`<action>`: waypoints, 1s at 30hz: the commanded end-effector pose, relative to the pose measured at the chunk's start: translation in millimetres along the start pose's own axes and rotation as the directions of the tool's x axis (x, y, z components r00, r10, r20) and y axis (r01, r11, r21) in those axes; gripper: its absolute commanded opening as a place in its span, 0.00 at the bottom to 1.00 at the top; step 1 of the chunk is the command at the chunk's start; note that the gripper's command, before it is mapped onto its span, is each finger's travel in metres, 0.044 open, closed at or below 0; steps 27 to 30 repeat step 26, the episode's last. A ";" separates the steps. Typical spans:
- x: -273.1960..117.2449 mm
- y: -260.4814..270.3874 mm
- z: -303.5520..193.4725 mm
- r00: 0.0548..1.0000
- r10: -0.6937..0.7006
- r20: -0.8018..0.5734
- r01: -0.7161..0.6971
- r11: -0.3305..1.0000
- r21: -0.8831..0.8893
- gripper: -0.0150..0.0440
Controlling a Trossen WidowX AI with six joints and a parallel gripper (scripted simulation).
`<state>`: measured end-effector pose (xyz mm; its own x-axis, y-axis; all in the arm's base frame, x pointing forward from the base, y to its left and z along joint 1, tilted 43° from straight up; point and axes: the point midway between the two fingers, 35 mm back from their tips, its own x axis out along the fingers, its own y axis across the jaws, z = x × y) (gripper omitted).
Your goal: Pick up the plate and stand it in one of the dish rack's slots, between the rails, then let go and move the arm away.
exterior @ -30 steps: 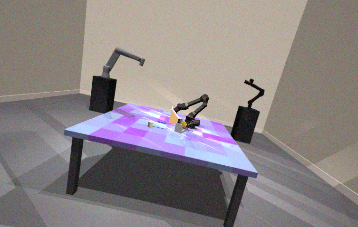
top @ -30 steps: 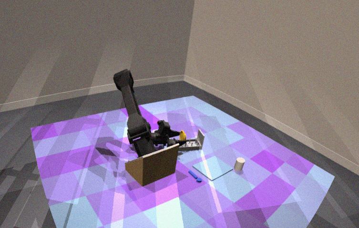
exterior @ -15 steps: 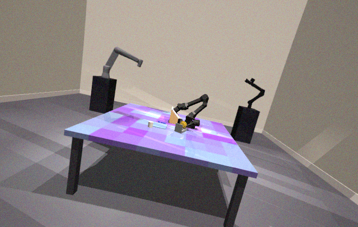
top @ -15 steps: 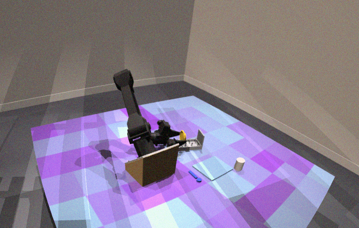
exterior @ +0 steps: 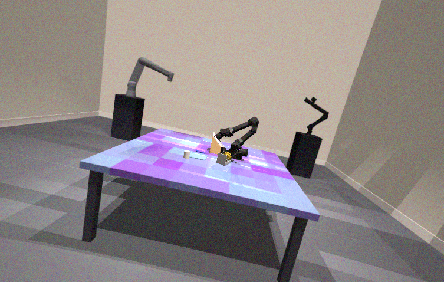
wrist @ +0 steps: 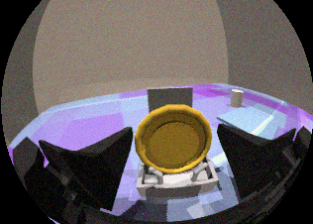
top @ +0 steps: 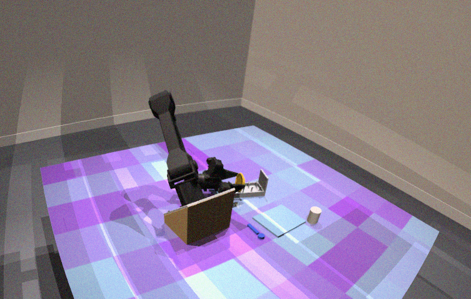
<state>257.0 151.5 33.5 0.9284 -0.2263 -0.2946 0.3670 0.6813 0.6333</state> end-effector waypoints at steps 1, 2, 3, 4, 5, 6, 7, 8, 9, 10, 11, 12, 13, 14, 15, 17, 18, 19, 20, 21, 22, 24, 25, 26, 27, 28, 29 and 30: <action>1.3 2.9 10.5 1.000 -0.004 -0.003 0.004 1.000 -0.002 0.93; 2.2 4.7 18.5 1.000 -0.007 -0.005 0.007 1.000 -0.002 0.93; 2.9 6.2 26.6 1.000 -0.009 -0.006 0.009 1.000 -0.003 0.93; 3.4 7.4 34.6 1.000 -0.010 -0.007 0.010 1.000 -0.003 0.93; 3.8 8.3 42.7 1.000 -0.011 -0.008 0.011 1.000 -0.003 0.93; 4.0 9.0 50.7 1.000 -0.011 -0.008 0.011 1.000 -0.004 0.93; 4.1 9.3 58.6 1.000 -0.011 -0.008 0.011 1.000 -0.005 0.93; 4.0 9.3 66.5 1.000 -0.010 -0.007 0.010 1.000 -0.006 0.93; 4.5 10.5 75.0 1.000 -0.009 -0.006 0.008 1.000 -0.008 0.93; 4.8 11.5 83.8 1.000 -0.006 -0.004 0.006 1.000 -0.009 0.93; 4.9 12.1 92.5 1.000 -0.003 -0.002 0.003 1.000 -0.012 0.93; 4.7 12.5 101.3 1.000 0.000 0.002 0.000 1.000 -0.014 0.93; 4.3 12.7 108.5 1.000 0.003 0.005 -0.003 1.000 -0.016 0.93; 4.0 12.7 112.8 1.000 0.005 0.007 -0.005 1.000 -0.018 0.93; 3.9 12.6 114.2 1.000 0.006 0.007 -0.006 1.000 -0.019 0.93; 4.4 12.4 114.2 1.000 0.004 0.006 -0.004 1.000 -0.024 0.93; 5.9 11.6 114.1 1.000 -0.003 0.002 0.003 0.999 -0.039 0.93; 8.3 10.2 114.0 1.000 -0.015 -0.004 0.015 0.998 -0.064 0.93; 11.2 8.5 113.9 0.999 -0.030 -0.012 0.029 0.995 -0.094 0.93; 14.1 6.7 113.9 0.999 -0.045 -0.020 0.042 0.991 -0.124 0.93; 17.0 4.7 113.9 0.998 -0.060 -0.028 0.055 0.987 -0.153 0.93; 22.5 0.6 113.9 0.995 -0.091 -0.044 0.080 0.974 -0.211 0.93; 25.3 -1.6 114.0 0.993 -0.107 -0.052 0.091 0.967 -0.239 0.93; 28.0 -3.7 114.0 0.991 -0.123 -0.061 0.102 0.959 -0.266 0.93; 28.0 -3.7 114.0 0.991 -0.123 -0.061 0.102 0.959 -0.266 0.93; 28.0 -3.7 114.0 0.991 -0.123 -0.061 0.102 0.959 -0.266 0.93; 28.0 -3.7 114.0 0.991 -0.123 -0.061 0.102 0.959 -0.266 0.93; 28.0 -3.7 114.0 0.991 -0.123 -0.061 0.102 0.959 -0.266 0.93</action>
